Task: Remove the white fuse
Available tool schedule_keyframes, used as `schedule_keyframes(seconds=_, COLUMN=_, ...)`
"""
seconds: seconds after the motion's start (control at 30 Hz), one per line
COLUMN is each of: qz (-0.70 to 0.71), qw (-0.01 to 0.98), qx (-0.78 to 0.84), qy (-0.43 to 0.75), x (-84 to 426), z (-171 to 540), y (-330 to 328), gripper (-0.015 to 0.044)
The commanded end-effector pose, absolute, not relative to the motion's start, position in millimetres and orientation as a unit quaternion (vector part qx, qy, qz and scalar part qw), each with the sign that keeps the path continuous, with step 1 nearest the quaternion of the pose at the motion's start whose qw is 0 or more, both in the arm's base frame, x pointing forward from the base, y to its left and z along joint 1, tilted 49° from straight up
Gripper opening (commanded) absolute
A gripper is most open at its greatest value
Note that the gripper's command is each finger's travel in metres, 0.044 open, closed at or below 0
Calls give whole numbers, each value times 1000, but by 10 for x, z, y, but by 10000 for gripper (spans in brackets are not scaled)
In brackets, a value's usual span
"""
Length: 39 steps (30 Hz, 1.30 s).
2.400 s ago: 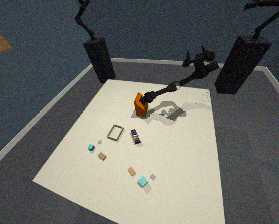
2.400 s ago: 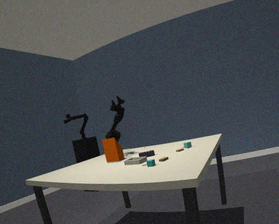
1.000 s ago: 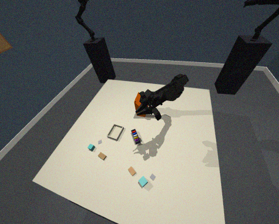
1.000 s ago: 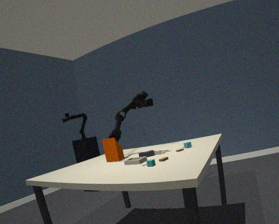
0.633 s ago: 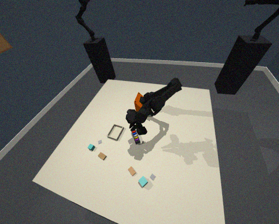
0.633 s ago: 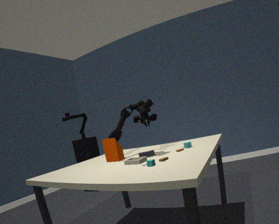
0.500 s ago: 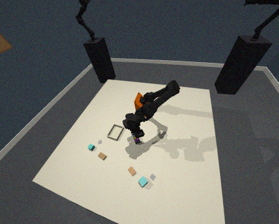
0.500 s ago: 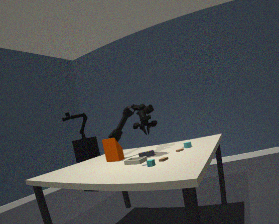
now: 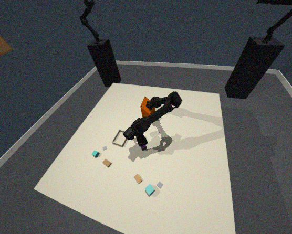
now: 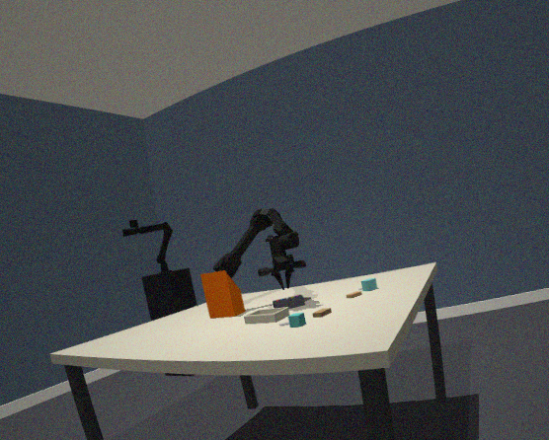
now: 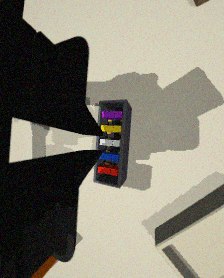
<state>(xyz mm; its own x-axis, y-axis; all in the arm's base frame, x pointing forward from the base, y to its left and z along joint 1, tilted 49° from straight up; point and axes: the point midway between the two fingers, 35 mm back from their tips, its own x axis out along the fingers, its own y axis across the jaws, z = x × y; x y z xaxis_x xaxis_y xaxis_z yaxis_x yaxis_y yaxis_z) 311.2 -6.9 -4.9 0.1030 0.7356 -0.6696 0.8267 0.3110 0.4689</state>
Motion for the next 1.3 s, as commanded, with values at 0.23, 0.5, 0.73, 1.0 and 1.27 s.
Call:
schedule_keyframes(seconds=0.23, qz=-46, qw=451, qx=588, qy=670, x=3117, z=-121, y=6, gripper=74)
schedule_keyframes(seconds=0.5, qz=-46, qw=451, qx=588, qy=670, x=3124, z=-170, y=69, gripper=74)
schedule_keyframes(seconds=0.73, qz=-45, qw=451, qx=588, qy=670, x=3127, z=-209, y=125, gripper=74)
schedule_keyframes(seconds=1.0, qz=-45, qw=450, qx=588, qy=670, x=3127, z=-251, y=192, gripper=74)
schedule_keyframes(seconds=1.27, qz=-45, qw=450, qx=588, qy=670, x=3127, z=-259, y=204, gripper=74)
